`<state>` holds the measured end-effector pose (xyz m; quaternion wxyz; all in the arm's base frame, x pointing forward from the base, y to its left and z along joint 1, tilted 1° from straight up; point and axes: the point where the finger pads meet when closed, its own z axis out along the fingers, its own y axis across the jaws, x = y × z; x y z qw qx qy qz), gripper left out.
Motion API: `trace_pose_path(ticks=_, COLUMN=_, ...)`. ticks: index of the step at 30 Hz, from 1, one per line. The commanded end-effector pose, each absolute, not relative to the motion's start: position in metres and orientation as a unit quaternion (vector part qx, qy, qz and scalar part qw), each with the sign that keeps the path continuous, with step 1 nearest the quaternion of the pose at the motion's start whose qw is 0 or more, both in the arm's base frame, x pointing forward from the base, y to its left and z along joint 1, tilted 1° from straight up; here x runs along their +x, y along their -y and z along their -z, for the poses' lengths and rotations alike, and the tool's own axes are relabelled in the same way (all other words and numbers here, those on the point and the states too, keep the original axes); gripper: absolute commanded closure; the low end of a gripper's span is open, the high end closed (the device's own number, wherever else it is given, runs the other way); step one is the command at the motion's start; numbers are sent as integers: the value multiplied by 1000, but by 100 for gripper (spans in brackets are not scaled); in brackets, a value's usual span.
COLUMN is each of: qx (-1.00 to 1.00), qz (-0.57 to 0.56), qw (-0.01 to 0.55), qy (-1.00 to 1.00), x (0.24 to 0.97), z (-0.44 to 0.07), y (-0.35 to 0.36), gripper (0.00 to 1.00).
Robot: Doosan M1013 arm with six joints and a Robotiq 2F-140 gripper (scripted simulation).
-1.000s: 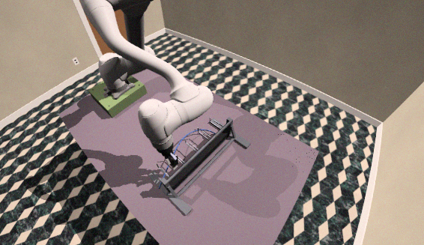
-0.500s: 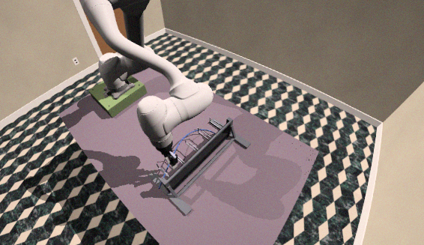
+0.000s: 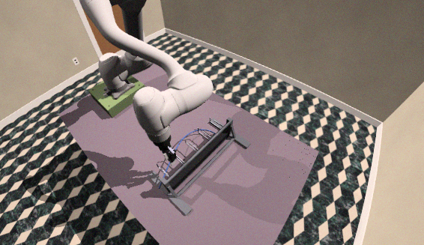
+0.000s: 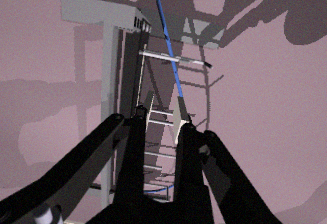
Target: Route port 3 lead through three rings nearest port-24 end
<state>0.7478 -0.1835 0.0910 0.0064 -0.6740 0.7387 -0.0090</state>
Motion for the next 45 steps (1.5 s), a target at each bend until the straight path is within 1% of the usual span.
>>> trace_pose_path(ticks=1, qx=-674, qz=9, qw=7, qy=-739, x=748, z=-99, y=183, gripper=80)
trace_pose_path(ticks=9, qx=-674, qz=9, qw=7, qy=-739, x=747, z=-114, y=183, gripper=80)
trace_pose_path(ticks=18, qx=-674, qz=9, qw=7, qy=-739, x=747, z=-117, y=183, gripper=80)
trace_pose_path(ticks=19, qx=-674, qz=9, qw=7, qy=-739, x=747, z=-117, y=183, gripper=100)
trace_pose_path(ticks=45, qx=-674, qz=9, qw=7, qy=-739, x=747, z=-117, y=183, gripper=100)
